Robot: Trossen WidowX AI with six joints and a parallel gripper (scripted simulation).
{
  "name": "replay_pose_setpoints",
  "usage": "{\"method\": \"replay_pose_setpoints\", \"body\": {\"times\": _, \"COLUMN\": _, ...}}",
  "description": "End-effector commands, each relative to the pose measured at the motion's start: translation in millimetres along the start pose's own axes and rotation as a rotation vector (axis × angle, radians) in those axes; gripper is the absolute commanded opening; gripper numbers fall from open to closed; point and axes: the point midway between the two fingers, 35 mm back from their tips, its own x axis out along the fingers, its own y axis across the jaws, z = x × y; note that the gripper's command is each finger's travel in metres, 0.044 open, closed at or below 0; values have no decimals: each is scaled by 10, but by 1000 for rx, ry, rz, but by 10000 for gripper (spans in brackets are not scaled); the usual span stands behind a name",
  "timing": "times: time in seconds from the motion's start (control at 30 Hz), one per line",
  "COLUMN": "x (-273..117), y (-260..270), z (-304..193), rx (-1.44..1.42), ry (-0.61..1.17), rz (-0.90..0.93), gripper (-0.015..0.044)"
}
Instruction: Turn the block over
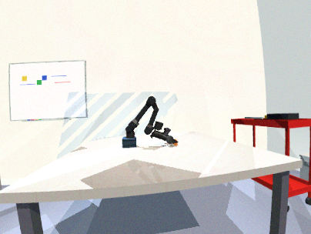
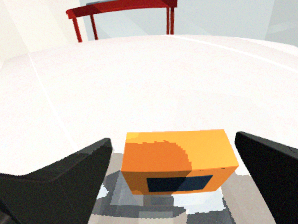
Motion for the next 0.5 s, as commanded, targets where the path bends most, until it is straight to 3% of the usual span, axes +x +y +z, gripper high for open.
{"method": "replay_pose_setpoints", "body": {"times": 0.0, "x": -3, "y": 6, "z": -4, "rx": 4, "ry": 0, "rz": 4, "gripper": 440}}
{"method": "replay_pose_setpoints", "body": {"times": 0.27, "x": 104, "y": -46, "z": 111, "rx": 16, "ry": 163, "rz": 2, "gripper": 440}}
{"method": "replay_pose_setpoints", "body": {"times": 0.47, "x": -48, "y": -52, "z": 338, "rx": 21, "ry": 345, "rz": 4, "gripper": 440}}
